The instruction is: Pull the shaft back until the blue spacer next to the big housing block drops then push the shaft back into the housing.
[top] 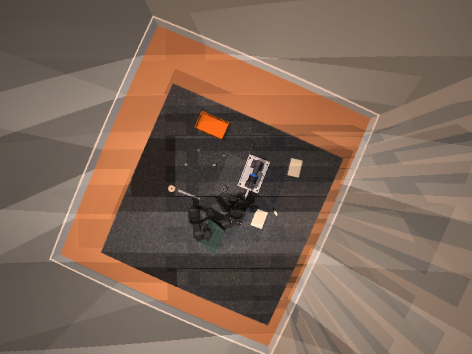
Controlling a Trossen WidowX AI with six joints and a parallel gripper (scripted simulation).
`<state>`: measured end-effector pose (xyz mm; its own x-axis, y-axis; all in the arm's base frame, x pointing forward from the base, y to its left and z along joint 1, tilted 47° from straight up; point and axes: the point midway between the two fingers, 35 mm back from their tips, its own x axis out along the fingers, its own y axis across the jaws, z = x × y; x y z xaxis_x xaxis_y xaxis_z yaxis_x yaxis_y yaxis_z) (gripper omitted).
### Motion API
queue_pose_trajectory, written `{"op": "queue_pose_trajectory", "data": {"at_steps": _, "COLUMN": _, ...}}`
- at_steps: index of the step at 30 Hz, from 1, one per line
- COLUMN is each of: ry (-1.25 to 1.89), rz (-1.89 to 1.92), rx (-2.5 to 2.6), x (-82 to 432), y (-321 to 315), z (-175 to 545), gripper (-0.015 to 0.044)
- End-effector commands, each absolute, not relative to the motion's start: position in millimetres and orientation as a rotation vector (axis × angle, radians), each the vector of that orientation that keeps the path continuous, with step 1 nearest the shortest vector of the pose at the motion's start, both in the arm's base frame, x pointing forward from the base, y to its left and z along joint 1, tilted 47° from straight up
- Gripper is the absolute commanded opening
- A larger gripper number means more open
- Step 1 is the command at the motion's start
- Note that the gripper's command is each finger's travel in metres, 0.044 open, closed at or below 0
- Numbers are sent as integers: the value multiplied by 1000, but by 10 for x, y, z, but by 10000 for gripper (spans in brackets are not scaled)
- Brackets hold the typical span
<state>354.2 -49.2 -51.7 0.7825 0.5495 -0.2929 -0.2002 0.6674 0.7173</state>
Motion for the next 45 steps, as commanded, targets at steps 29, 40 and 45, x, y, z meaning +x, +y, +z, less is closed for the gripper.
{"op": "queue_pose_trajectory", "data": {"at_steps": 29, "ry": 523, "rz": 448, "rx": 721, "x": 3491, "y": -504, "z": -517, "gripper": 0}}
{"op": "queue_pose_trajectory", "data": {"at_steps": 40, "ry": 523, "rz": 448, "rx": 721, "x": 3477, "y": -507, "z": -518, "gripper": 0}}
{"op": "queue_pose_trajectory", "data": {"at_steps": 45, "ry": 523, "rz": 448, "rx": 721, "x": 3471, "y": -509, "z": -519, "gripper": 0}}
